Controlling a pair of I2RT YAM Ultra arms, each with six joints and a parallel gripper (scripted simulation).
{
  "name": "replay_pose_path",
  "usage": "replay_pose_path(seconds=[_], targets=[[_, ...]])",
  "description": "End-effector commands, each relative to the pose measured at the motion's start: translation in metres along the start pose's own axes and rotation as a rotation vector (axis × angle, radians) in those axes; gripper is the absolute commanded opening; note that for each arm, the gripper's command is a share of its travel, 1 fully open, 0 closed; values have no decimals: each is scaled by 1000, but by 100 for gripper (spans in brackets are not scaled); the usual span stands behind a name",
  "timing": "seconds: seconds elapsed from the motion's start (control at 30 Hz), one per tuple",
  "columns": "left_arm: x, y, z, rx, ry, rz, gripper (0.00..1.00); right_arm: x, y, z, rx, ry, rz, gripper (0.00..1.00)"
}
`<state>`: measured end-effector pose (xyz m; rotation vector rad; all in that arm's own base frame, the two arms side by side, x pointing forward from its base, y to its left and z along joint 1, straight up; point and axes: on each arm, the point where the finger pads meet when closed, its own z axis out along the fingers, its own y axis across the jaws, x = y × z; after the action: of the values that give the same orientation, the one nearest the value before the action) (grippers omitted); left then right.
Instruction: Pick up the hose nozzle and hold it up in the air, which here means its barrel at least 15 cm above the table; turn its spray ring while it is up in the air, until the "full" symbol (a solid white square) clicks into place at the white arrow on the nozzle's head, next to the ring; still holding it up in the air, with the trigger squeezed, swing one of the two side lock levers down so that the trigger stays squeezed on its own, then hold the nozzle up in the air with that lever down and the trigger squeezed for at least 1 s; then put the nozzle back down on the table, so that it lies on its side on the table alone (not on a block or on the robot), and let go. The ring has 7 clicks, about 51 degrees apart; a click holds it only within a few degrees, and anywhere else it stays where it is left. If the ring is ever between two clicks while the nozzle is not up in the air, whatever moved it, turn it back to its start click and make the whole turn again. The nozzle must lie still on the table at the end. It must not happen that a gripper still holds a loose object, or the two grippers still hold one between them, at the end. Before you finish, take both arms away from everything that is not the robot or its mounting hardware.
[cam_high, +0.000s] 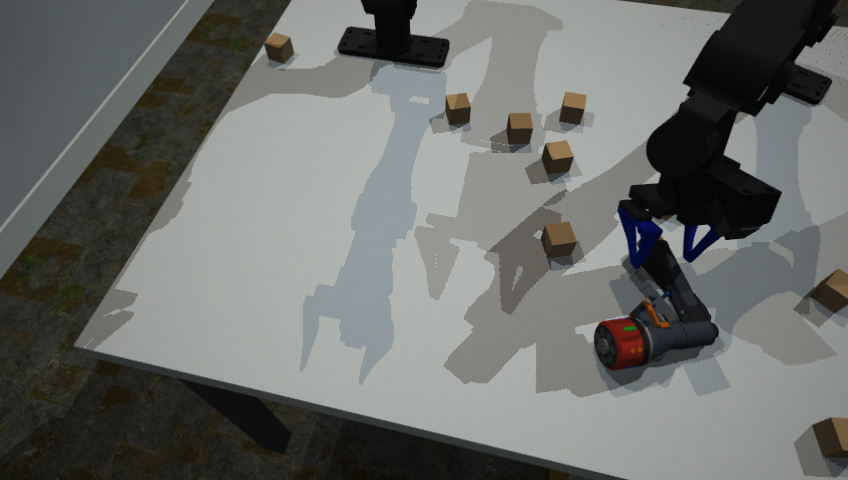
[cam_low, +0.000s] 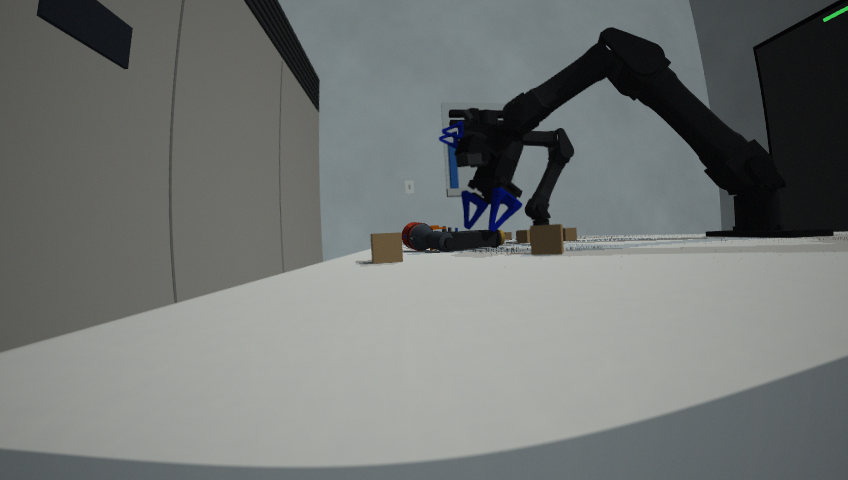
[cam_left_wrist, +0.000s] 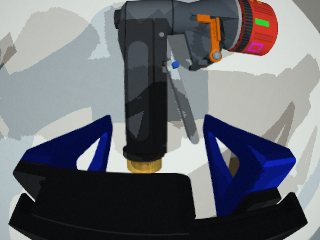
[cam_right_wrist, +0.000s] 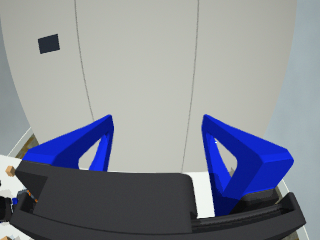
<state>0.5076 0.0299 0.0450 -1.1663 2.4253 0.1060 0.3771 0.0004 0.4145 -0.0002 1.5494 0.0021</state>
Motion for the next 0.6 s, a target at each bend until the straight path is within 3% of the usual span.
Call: replay_pose_path(seconds=[0.0, 0.57], targets=[[-8, -1, 2, 17, -24, -8, 78, -30, 1, -6, -4, -71, 7, 76], [-16, -11, 21, 41, -42, -15, 78, -30, 1, -6, -4, -71, 7, 76]])
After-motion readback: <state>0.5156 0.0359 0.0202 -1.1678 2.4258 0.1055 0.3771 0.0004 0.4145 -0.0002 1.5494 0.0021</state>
